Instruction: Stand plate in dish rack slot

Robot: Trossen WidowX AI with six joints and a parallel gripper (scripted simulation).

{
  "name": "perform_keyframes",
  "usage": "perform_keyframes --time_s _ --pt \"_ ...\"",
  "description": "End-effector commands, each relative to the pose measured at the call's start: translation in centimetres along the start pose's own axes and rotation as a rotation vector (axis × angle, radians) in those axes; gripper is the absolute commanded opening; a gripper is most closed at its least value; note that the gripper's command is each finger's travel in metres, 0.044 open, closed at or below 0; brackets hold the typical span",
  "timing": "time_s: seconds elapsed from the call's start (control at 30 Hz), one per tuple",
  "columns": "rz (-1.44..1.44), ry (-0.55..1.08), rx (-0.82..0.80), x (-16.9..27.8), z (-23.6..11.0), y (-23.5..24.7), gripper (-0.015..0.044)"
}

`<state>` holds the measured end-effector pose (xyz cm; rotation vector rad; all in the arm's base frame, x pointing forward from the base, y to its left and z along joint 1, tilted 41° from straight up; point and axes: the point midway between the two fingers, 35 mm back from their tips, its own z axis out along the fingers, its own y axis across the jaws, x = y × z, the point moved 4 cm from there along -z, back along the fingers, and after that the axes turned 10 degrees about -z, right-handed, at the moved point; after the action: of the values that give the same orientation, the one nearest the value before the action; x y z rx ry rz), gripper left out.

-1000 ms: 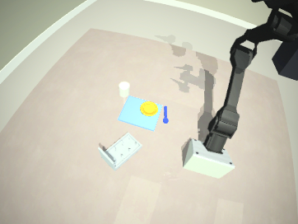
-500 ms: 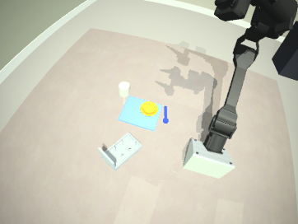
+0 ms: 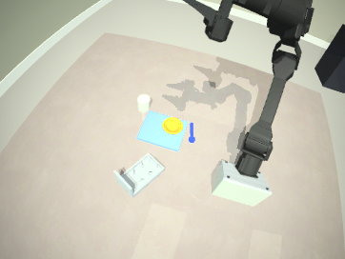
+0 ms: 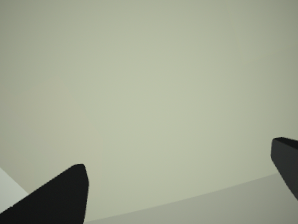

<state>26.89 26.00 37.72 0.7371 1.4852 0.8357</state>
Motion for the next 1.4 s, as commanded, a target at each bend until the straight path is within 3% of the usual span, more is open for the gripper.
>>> perform_keyframes --time_s 0.0,0.7,1.37 --pt "-0.127 -0.003 0.074 0.0 1.7 -2.2 0.04" --pt "-0.684 0.073 0.515 -3.8 7.3 -14.3 0.04" --pt "-1.015 0.34 0.95 -9.3 7.2 -25.8 0.04"
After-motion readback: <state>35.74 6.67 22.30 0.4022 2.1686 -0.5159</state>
